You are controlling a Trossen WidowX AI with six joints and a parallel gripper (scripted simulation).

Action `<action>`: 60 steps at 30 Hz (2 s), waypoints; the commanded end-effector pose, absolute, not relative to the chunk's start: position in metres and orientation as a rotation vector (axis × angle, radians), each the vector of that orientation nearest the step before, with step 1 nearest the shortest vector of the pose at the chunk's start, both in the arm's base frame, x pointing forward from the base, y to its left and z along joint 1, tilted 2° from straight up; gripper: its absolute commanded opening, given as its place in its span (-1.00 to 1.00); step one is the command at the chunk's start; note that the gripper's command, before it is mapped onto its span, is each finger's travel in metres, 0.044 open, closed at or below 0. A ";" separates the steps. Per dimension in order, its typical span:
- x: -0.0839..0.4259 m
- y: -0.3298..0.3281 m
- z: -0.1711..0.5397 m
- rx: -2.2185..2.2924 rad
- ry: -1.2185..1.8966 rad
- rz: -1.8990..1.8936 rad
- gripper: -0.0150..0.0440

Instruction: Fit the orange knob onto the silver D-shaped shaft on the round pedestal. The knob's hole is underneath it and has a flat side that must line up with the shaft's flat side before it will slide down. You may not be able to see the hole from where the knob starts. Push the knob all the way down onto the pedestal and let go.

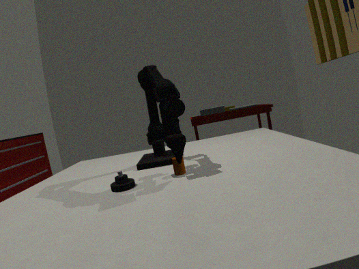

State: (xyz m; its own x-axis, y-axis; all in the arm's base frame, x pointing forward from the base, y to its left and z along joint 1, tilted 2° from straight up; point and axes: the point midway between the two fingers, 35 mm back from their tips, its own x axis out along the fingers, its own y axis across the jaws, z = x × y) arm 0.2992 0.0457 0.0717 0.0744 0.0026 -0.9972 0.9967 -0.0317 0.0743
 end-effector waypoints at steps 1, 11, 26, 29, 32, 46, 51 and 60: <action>0.299 0.046 0.063 1.263 1.152 -1.176 1.00; 0.299 0.046 0.047 1.262 1.153 -1.175 1.00; 0.299 0.046 0.032 1.263 1.152 -1.176 0.64; 0.299 0.046 0.032 1.263 1.152 -1.176 0.38; 0.299 0.046 0.032 1.263 1.152 -1.176 0.11; 0.302 0.046 0.048 1.263 1.152 -1.176 -0.49; 0.304 0.047 0.063 1.263 1.152 -1.175 -0.49; 0.305 0.047 0.091 1.263 1.152 -1.175 -0.49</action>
